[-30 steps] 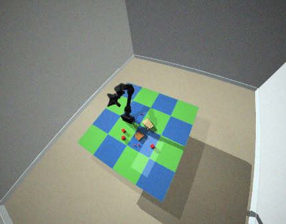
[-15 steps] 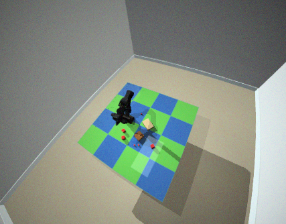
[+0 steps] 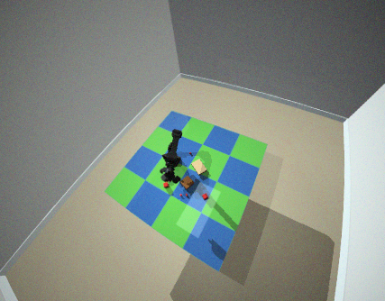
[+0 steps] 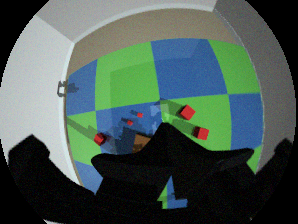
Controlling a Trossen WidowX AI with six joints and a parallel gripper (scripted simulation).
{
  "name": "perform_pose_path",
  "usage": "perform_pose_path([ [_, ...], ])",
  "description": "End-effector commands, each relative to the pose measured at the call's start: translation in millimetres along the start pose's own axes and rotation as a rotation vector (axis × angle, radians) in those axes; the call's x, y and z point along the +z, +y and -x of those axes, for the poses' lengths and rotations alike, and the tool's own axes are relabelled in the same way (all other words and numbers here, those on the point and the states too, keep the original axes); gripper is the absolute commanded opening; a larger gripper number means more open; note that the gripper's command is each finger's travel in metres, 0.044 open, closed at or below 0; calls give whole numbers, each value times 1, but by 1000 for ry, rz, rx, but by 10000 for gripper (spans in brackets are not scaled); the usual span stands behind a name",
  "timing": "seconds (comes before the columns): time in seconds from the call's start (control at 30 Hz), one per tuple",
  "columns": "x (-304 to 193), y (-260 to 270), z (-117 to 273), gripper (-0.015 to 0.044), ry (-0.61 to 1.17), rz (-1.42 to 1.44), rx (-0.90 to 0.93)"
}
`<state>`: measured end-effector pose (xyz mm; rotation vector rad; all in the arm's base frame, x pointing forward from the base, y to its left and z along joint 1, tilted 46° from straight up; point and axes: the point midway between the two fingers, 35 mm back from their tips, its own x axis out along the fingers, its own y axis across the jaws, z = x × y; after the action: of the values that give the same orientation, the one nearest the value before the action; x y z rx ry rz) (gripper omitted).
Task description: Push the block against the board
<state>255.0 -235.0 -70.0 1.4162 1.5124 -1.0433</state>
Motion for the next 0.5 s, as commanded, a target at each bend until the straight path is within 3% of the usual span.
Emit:
perform_pose_path([
  [0.0, -24, 4, -35, 0, 114, -39, -19],
  [0.3, -89, -2, -110, 0, 373, -162, -109],
  [0.47, -100, -5, -120, 0, 412, -186, -130],
])
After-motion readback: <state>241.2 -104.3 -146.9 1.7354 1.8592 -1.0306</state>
